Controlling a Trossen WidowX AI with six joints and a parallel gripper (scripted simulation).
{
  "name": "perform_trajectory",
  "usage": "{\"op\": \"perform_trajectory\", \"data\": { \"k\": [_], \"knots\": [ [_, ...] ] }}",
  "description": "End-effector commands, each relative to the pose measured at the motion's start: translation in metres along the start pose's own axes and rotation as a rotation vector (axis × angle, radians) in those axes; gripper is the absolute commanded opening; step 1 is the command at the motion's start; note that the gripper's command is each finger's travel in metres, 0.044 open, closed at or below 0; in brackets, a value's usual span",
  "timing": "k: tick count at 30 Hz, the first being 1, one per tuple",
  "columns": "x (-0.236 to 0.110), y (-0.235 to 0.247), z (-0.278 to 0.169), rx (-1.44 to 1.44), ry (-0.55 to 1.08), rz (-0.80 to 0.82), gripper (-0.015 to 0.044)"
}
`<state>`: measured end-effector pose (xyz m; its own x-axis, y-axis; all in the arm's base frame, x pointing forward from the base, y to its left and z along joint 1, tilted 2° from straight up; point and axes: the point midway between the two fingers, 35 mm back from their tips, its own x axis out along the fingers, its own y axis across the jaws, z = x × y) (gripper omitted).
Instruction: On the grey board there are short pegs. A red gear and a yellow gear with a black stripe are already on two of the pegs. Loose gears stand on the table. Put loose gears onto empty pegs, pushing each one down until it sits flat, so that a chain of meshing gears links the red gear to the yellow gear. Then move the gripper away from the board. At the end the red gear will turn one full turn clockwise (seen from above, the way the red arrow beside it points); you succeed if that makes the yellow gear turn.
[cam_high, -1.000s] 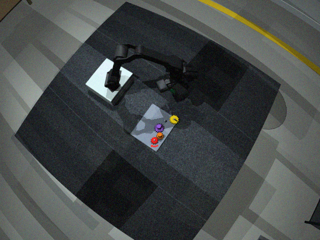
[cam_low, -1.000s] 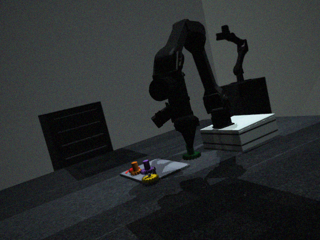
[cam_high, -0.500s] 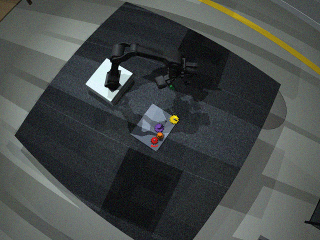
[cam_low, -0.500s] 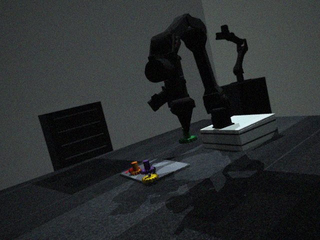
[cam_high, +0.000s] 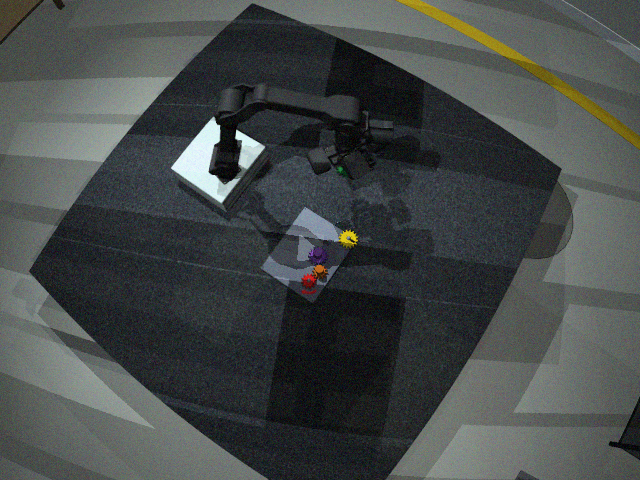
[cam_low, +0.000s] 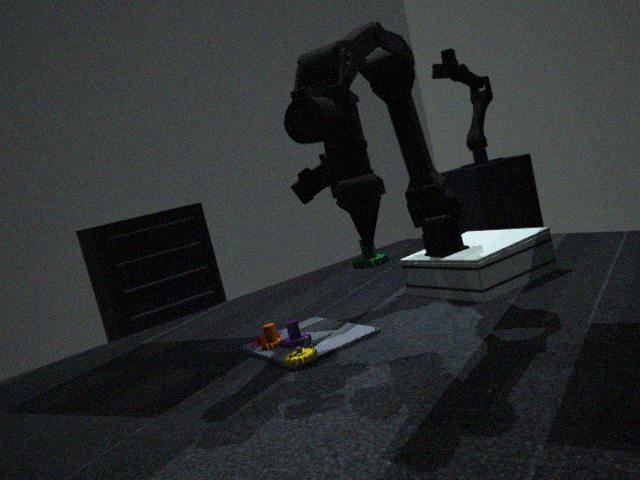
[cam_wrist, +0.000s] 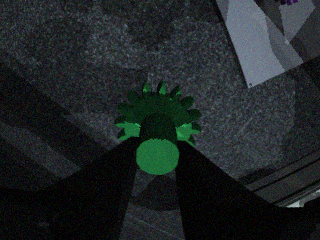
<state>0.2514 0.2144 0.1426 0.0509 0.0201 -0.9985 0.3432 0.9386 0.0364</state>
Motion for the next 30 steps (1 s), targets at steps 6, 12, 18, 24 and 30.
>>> {"op": "perform_trajectory", "data": {
  "k": [6, 12, 18, 24, 30],
  "knots": [
    [0.007, -0.008, 0.019, 0.008, -0.008, 0.002, 0.0000],
    [0.015, -0.015, 0.032, 0.007, -0.009, 0.002, 0.0000],
    [0.022, -0.022, 0.045, 0.005, -0.010, 0.001, 0.0000],
    [0.030, -0.031, 0.057, 0.004, -0.011, 0.000, 0.0000],
    [0.038, -0.040, 0.069, 0.002, -0.012, -0.001, 0.0000]
  ]
}}
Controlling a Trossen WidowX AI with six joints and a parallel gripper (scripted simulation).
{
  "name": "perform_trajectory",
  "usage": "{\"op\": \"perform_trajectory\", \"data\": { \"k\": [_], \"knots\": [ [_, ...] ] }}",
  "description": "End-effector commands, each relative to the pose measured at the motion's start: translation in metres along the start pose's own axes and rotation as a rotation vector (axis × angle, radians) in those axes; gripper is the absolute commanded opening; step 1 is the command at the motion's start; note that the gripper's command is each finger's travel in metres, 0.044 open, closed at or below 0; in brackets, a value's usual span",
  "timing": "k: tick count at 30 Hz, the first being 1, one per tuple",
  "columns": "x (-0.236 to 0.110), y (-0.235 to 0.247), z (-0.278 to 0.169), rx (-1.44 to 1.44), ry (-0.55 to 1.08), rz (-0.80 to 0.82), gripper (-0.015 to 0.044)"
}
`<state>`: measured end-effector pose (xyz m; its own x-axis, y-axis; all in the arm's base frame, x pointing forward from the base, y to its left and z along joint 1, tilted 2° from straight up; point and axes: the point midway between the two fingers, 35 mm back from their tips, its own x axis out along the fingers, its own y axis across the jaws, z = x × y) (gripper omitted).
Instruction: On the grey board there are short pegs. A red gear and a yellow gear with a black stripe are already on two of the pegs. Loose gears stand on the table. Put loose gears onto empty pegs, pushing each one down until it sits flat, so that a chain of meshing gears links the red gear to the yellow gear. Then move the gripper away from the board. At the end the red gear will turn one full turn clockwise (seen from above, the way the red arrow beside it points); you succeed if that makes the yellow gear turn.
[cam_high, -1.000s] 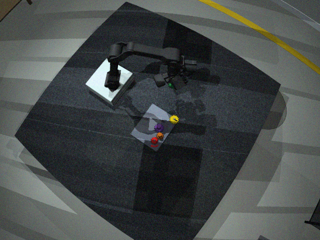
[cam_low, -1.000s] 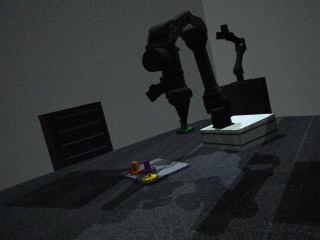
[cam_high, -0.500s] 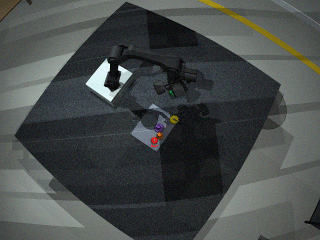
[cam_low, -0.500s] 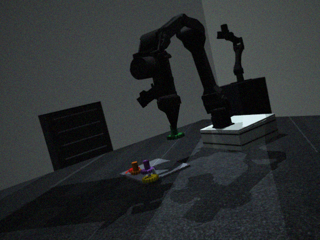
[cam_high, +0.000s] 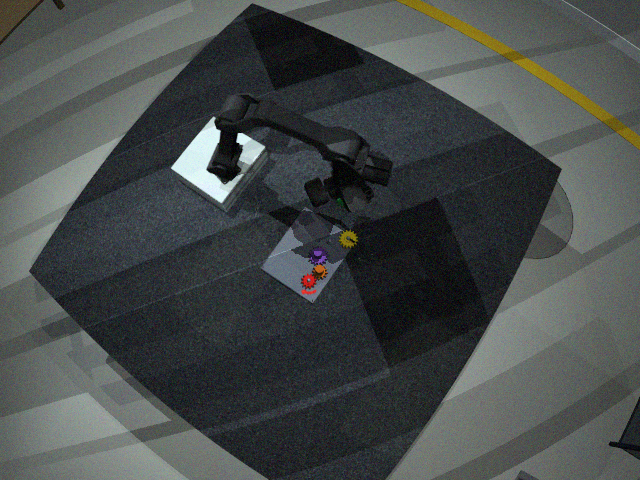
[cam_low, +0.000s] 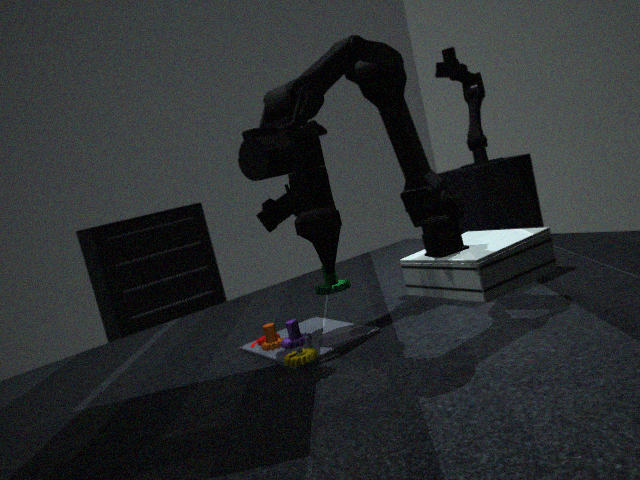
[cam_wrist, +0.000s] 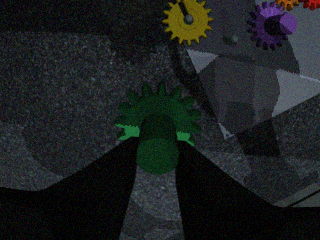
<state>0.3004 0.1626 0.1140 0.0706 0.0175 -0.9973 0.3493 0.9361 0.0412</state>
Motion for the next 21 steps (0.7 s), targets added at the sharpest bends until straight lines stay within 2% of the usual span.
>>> {"op": "perform_trajectory", "data": {
  "k": [1, 21],
  "knots": [
    [0.009, -0.008, 0.008, -0.005, 0.007, -0.006, 0.0000],
    [0.035, -0.044, 0.044, -0.009, 0.003, -0.009, 0.0000]
  ]
}}
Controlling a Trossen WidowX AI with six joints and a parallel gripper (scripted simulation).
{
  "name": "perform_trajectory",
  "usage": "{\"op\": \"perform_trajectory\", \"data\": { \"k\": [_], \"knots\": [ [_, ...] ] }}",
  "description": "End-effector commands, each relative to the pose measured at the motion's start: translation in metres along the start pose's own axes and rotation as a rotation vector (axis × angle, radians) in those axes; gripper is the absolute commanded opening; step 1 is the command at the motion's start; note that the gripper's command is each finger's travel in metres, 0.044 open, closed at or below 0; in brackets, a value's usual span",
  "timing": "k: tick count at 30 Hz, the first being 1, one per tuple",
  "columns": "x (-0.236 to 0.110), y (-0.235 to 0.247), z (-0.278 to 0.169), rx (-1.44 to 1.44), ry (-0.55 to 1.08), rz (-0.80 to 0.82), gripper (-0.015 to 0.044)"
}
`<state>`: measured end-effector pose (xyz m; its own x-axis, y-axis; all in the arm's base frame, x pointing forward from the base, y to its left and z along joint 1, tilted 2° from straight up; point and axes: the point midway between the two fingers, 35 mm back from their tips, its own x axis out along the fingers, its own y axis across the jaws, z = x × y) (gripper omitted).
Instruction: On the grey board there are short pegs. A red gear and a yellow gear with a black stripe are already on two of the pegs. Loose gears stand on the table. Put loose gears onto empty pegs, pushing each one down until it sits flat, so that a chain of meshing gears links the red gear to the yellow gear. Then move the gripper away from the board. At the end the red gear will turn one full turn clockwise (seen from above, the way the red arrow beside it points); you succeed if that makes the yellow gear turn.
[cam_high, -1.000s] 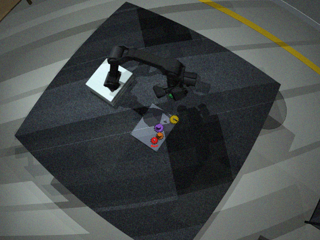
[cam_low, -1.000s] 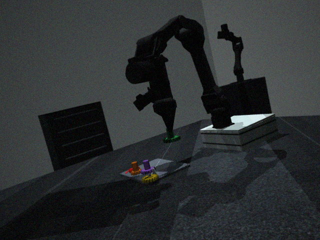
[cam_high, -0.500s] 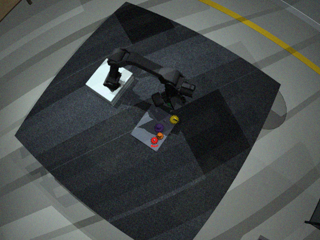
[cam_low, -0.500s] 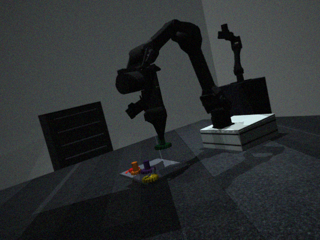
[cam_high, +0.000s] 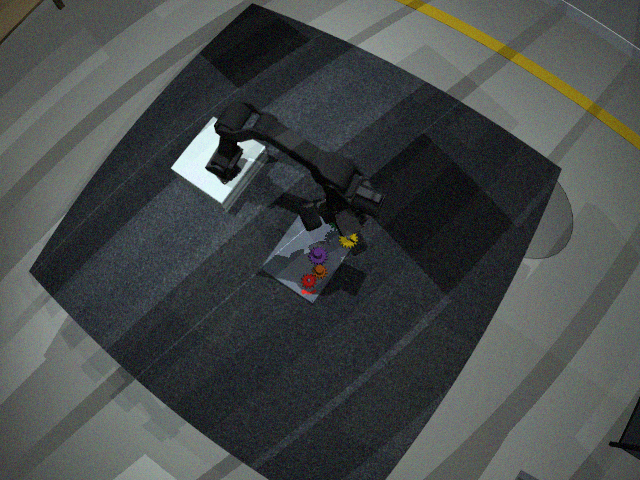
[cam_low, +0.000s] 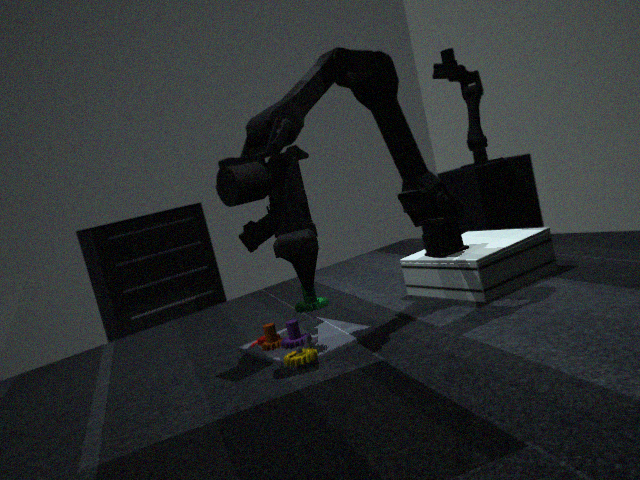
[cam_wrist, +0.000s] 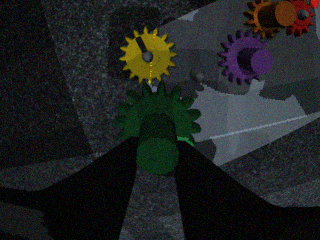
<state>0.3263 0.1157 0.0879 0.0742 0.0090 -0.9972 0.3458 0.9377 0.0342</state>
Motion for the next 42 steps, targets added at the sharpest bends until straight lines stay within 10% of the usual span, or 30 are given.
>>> {"op": "perform_trajectory", "data": {
  "k": [1, 42],
  "knots": [
    [0.009, -0.010, 0.006, -0.005, 0.009, -0.003, 0.0000],
    [0.020, -0.035, 0.024, 0.613, 0.006, -0.007, 0.0000]
  ]
}}
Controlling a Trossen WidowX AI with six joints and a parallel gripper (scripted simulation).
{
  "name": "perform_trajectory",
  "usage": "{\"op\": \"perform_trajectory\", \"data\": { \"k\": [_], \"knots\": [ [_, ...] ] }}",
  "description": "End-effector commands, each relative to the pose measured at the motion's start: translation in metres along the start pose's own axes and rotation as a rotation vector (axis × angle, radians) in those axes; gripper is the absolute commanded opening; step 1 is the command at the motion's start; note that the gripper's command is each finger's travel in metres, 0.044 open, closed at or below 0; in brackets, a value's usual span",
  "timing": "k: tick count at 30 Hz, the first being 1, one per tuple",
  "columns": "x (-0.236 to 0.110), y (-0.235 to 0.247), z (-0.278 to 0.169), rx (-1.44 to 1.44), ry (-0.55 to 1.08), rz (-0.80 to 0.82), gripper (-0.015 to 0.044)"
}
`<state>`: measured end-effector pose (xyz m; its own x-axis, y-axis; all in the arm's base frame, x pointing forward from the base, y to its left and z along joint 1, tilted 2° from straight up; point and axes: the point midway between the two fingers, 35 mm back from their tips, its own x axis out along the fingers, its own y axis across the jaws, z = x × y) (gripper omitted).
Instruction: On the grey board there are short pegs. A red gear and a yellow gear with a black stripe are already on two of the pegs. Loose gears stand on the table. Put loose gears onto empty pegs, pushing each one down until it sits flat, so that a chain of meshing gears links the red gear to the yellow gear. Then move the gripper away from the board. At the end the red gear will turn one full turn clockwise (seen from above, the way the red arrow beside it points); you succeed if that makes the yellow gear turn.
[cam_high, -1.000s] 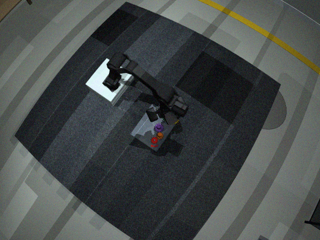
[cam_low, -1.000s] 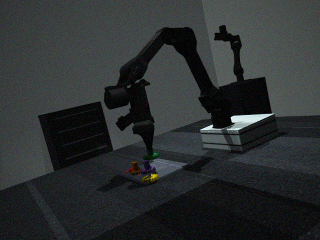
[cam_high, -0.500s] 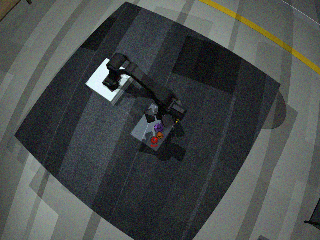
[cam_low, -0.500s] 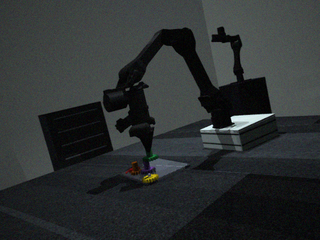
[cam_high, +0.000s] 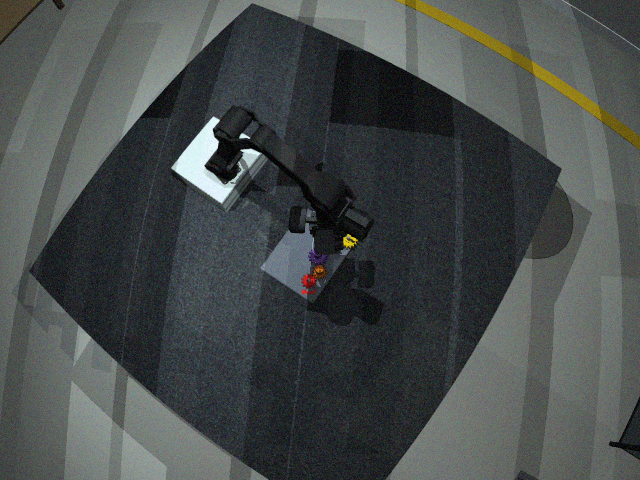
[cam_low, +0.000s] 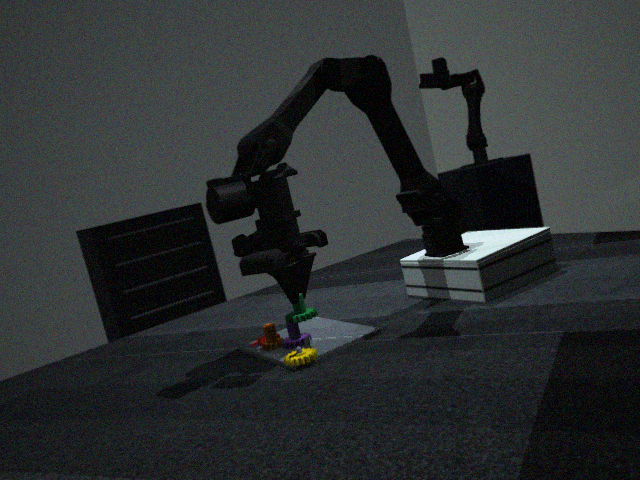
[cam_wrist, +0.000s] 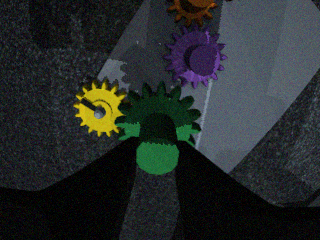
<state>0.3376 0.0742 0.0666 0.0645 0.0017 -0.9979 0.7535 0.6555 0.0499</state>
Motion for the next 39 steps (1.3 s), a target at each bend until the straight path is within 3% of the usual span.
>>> {"op": "perform_trajectory", "data": {
  "k": [1, 13, 39],
  "knots": [
    [-0.001, 0.001, -0.001, 0.142, 0.004, 0.004, 0.0000],
    [-0.002, 0.001, -0.001, 0.479, 0.004, 0.003, 0.0000],
    [0.021, 0.001, -0.001, 0.376, 0.004, 0.003, 0.0000]
  ]
}}
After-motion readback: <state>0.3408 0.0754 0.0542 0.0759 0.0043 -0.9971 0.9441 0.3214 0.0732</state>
